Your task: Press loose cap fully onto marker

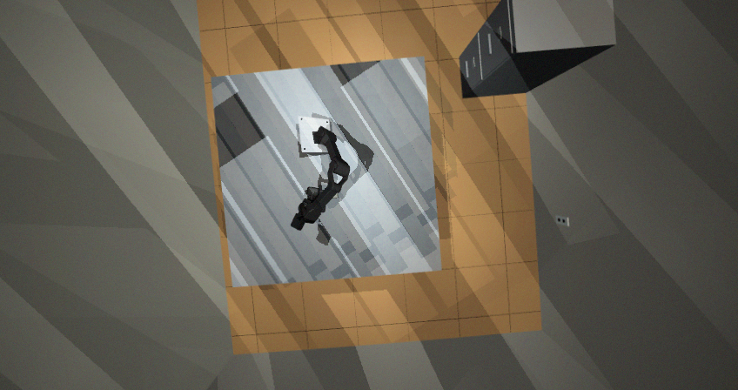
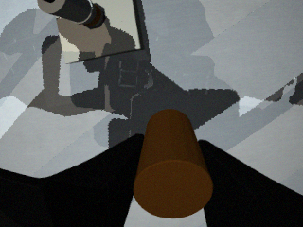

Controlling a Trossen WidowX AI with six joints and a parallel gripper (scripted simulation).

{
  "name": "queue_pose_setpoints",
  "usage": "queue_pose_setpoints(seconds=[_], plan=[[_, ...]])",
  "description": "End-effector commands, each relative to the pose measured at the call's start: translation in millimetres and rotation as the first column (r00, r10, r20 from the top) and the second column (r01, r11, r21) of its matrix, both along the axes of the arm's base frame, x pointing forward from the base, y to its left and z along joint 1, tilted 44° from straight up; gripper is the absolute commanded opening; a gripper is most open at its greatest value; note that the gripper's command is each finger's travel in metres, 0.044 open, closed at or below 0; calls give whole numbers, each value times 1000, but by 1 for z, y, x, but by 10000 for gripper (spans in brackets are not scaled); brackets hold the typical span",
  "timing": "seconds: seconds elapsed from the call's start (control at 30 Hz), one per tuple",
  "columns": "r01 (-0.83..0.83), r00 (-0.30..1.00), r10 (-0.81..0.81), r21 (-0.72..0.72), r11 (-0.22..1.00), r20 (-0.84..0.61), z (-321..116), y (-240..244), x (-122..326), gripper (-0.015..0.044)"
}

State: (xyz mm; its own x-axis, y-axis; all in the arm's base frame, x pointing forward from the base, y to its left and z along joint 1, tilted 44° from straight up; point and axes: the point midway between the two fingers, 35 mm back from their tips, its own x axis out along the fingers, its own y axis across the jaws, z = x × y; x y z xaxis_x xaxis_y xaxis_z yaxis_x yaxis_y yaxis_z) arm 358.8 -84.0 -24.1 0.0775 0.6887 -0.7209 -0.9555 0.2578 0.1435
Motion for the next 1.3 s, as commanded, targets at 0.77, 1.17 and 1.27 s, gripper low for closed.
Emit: queue_pose_setpoints(seconds=[0.77,1.17,1.27], plan=[[-1,1000,1,1,1000,-9,77,29,-37,0],[-1,1000,1,2,1000,-9,84,38,-44,0],[-1,1000,1,2,1000,-9,83,39,-44,0]])
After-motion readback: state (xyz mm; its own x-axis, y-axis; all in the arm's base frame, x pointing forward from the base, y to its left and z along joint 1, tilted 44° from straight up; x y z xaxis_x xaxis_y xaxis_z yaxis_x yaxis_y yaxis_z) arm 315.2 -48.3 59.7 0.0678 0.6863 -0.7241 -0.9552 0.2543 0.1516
